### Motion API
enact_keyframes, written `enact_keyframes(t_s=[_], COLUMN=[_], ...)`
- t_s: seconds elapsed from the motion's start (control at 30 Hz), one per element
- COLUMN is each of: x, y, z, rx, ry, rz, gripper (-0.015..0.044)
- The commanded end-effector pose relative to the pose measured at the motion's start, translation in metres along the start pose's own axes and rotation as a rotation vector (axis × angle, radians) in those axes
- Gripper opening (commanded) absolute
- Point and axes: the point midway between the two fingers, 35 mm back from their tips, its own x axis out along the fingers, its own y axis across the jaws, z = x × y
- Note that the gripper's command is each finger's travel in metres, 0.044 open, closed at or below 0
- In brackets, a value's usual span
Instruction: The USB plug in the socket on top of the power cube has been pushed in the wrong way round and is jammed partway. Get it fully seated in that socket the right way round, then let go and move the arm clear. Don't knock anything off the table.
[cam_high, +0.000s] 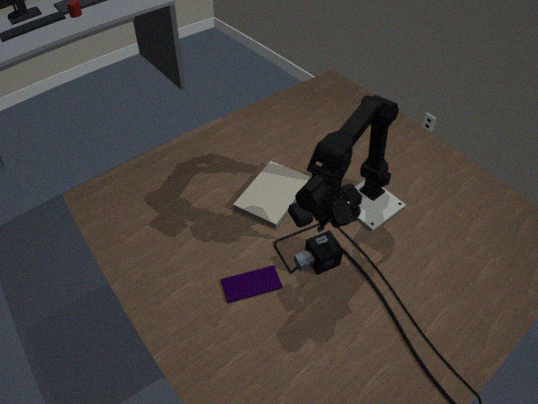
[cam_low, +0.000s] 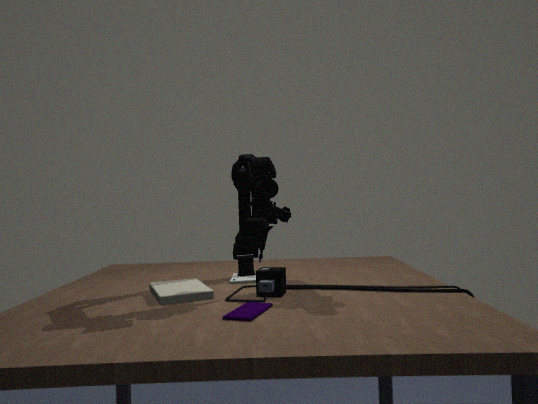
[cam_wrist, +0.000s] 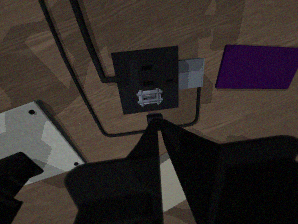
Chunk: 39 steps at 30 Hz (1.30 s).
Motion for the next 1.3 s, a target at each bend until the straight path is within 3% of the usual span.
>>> enact_keyframes(t_s=[0.0,1.27], x=[0.0003,0.0045], y=[0.0000,0.0000], z=[0.0002,0.0025], rx=[0.000,-0.004], ry=[-0.002,-0.042], rz=[0.000,-0.001], gripper=[0.0000,0.0000])
